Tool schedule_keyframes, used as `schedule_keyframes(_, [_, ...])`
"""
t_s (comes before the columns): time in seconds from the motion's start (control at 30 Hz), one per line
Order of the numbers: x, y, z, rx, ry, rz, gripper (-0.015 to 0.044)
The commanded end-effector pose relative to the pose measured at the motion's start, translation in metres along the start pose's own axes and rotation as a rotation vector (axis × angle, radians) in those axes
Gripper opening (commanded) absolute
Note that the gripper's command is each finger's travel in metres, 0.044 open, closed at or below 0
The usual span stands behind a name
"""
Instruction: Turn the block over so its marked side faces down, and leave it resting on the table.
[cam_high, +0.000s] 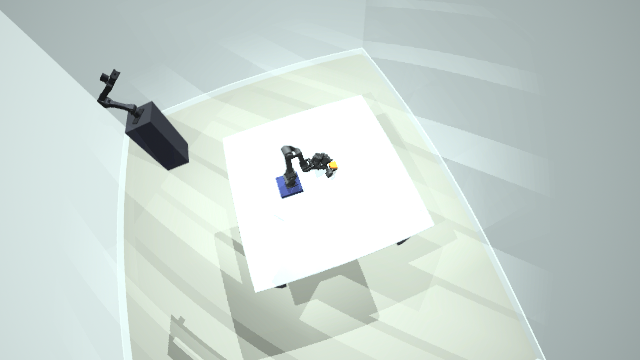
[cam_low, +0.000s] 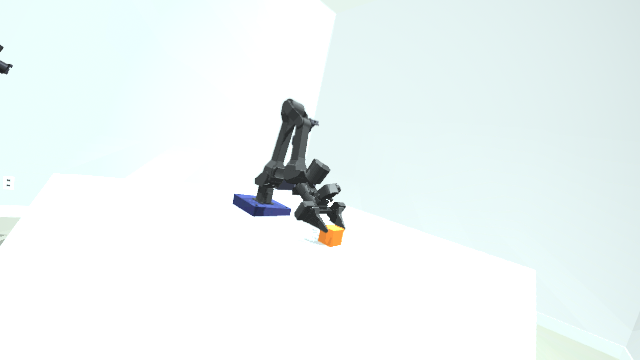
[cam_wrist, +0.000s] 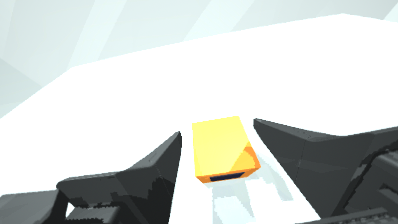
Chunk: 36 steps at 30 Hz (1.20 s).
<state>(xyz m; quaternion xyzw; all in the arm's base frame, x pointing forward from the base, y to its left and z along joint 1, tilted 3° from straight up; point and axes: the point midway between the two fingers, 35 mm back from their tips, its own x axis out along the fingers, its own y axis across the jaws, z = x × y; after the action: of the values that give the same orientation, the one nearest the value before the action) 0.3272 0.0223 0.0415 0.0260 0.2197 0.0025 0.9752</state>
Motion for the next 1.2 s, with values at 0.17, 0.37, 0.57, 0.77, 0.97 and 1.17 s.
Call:
schedule_keyframes(0.17, [-0.0001, -0.0003, 0.0002, 0.003, -0.001, -0.003, 0.0440])
schedule_keyframes(0.37, [-0.0001, -0.0003, 0.0002, 0.003, -0.001, -0.003, 0.0440])
schedule_keyframes(0.57, [-0.0001, -0.0003, 0.0002, 0.003, -0.001, -0.003, 0.0440])
schedule_keyframes(0.77, [-0.0001, -0.0003, 0.0002, 0.003, -0.001, -0.003, 0.0440])
schedule_keyframes(0.97, [-0.0001, -0.0003, 0.0002, 0.003, -0.001, -0.003, 0.0440])
schedule_keyframes(1.17, [0.0034, -0.0001, 0.0026, 0.005, 0.031, -0.003, 0.0440])
